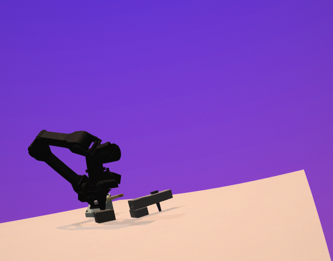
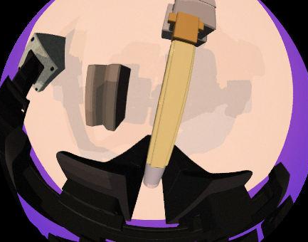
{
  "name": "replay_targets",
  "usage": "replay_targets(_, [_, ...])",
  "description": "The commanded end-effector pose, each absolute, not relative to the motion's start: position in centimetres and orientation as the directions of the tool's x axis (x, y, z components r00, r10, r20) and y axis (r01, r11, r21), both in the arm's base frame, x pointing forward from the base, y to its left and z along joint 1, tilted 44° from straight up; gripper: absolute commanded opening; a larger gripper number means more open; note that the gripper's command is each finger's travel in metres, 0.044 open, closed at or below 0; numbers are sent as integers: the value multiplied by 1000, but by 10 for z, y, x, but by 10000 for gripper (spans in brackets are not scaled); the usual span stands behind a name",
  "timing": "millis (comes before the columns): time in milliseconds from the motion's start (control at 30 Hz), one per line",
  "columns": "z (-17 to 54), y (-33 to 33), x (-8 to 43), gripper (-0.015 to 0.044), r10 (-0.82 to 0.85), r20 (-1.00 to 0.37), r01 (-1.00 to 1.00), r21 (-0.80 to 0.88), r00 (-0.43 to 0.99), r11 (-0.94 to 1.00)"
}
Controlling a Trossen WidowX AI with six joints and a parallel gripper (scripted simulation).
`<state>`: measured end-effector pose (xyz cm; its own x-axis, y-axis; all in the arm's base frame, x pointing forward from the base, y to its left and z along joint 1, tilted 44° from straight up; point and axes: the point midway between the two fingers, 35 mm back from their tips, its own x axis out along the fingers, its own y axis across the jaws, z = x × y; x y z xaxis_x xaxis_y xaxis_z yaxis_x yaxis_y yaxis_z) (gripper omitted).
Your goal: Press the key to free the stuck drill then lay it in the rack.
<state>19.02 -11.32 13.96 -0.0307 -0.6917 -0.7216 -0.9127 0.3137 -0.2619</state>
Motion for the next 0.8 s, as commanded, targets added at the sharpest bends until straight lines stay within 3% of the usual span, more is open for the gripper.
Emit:
replay_targets(0, [142,-114,192,0,-695,-719,-909,-270,-28,316])
replay_targets(767, [141,-110,175,0,-694,-719,-910,-269,-29,316])
